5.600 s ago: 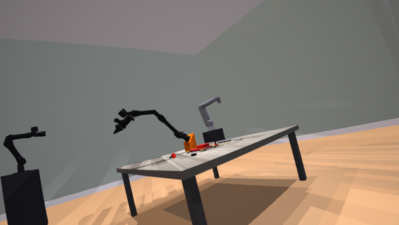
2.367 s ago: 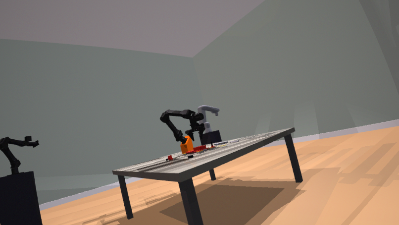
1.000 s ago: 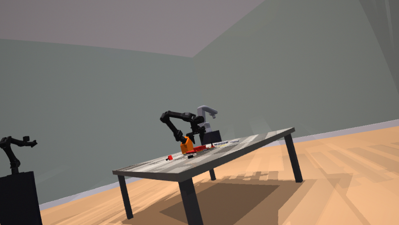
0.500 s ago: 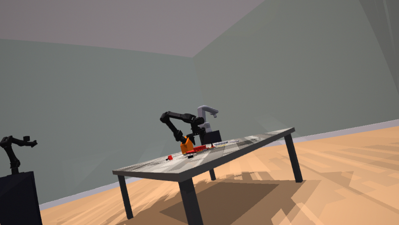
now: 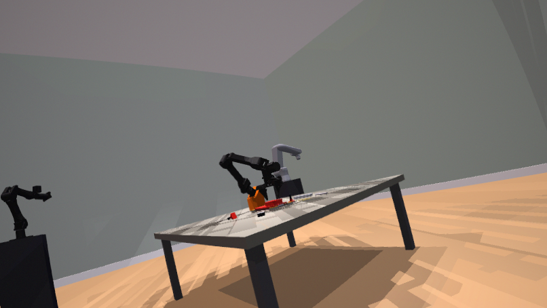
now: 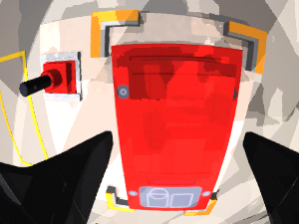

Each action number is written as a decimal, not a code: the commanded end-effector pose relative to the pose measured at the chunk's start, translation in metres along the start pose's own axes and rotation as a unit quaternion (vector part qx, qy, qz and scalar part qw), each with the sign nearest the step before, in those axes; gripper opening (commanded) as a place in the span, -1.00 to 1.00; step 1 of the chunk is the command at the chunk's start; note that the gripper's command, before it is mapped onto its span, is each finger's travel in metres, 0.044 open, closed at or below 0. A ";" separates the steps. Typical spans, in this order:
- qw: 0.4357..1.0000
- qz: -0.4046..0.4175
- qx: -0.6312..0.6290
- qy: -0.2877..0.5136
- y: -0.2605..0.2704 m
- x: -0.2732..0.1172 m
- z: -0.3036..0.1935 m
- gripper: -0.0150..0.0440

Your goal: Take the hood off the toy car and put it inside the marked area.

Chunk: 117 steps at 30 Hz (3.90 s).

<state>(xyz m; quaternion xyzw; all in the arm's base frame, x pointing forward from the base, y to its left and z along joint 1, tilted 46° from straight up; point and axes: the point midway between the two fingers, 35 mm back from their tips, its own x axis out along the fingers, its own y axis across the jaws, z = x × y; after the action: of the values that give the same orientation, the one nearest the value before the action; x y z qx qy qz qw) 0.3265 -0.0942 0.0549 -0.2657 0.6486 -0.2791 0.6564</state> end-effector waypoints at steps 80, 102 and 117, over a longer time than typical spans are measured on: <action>1.000 -0.001 -0.001 0.001 0.000 0.021 -0.001 -0.49; 1.000 0.000 -0.001 0.001 0.000 0.006 -0.001 -0.49; 1.000 0.001 -0.001 0.001 0.001 -0.017 0.000 -0.49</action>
<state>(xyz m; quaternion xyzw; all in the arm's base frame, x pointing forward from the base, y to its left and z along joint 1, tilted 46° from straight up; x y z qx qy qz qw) 0.3247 -0.0894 0.0590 -0.2690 0.6520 -0.2782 0.6520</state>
